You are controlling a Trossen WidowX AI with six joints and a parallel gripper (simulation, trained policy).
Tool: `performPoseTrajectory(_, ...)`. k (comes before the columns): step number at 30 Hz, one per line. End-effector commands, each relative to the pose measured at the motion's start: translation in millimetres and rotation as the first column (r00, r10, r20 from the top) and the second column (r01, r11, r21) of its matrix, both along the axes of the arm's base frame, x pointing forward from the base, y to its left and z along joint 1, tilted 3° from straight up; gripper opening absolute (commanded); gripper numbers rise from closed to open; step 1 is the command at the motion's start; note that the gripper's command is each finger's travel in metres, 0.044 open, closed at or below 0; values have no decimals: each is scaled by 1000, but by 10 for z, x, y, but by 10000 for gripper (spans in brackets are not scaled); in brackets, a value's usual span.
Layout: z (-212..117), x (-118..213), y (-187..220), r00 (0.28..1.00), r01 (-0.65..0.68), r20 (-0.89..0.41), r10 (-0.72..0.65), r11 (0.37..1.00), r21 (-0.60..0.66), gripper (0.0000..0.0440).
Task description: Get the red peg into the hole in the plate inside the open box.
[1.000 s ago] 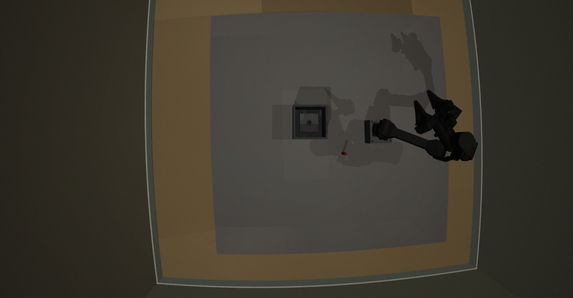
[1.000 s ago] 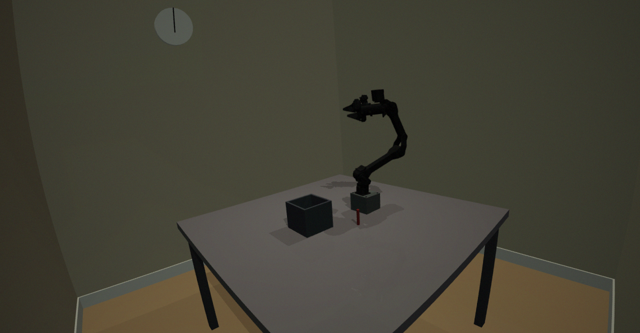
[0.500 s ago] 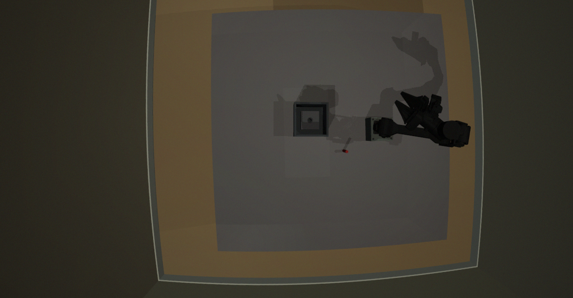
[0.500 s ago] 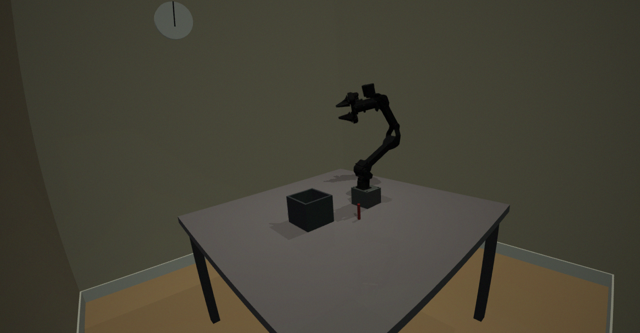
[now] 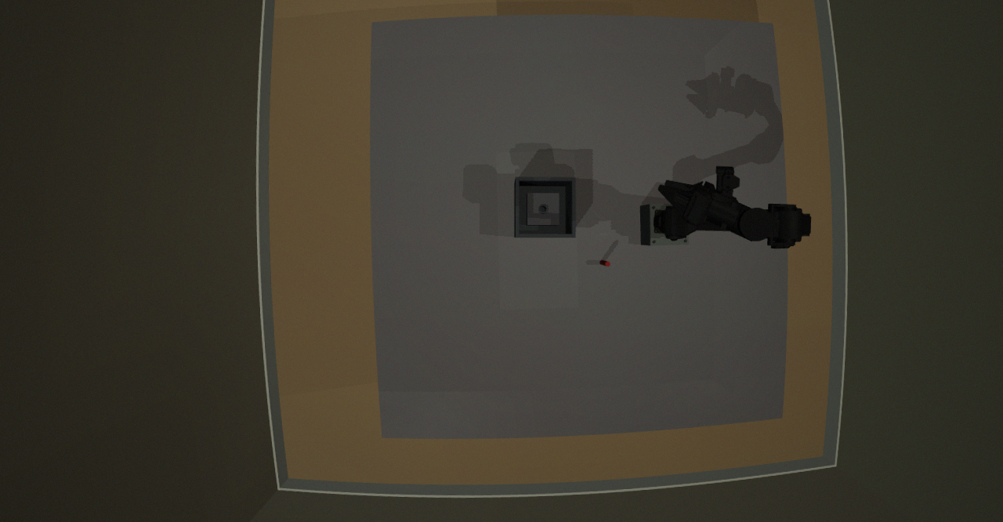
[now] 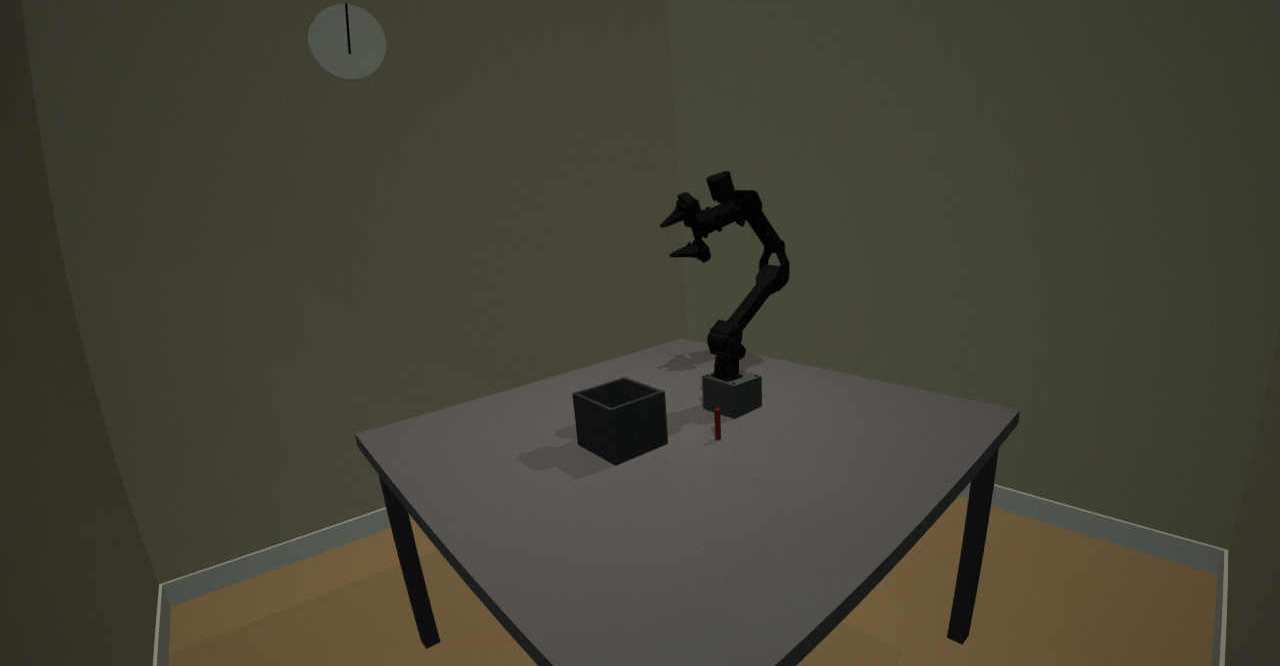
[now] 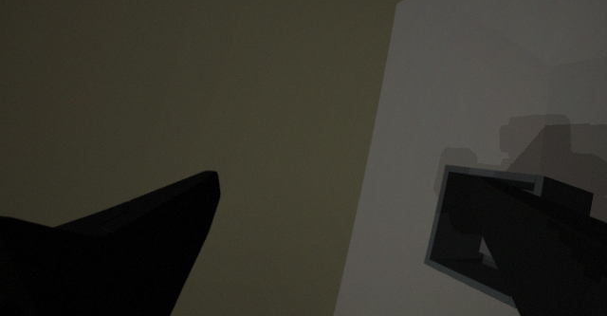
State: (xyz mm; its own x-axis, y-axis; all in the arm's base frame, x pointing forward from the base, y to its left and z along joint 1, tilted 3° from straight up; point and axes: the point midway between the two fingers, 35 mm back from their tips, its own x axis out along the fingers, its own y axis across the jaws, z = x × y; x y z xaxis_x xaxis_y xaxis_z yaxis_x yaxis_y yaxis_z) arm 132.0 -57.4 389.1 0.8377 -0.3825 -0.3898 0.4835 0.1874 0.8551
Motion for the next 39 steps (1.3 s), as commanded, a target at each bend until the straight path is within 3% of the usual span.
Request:
performPoseTrajectory(1,-115,113,89,1000,-20,-14,21,996,82,440)
performPoseTrajectory(12,-437,435,525,993,-73,-63,104,923,377,440)
performPoseTrajectory(21,-719,593,903,977,-47,-151,153,837,546,440)
performPoseTrajectory(30,-1035,661,1255,939,10,-274,206,784,621,440)
performPoseTrajectory(39,-1415,654,1514,871,66,-423,251,793,606,440)
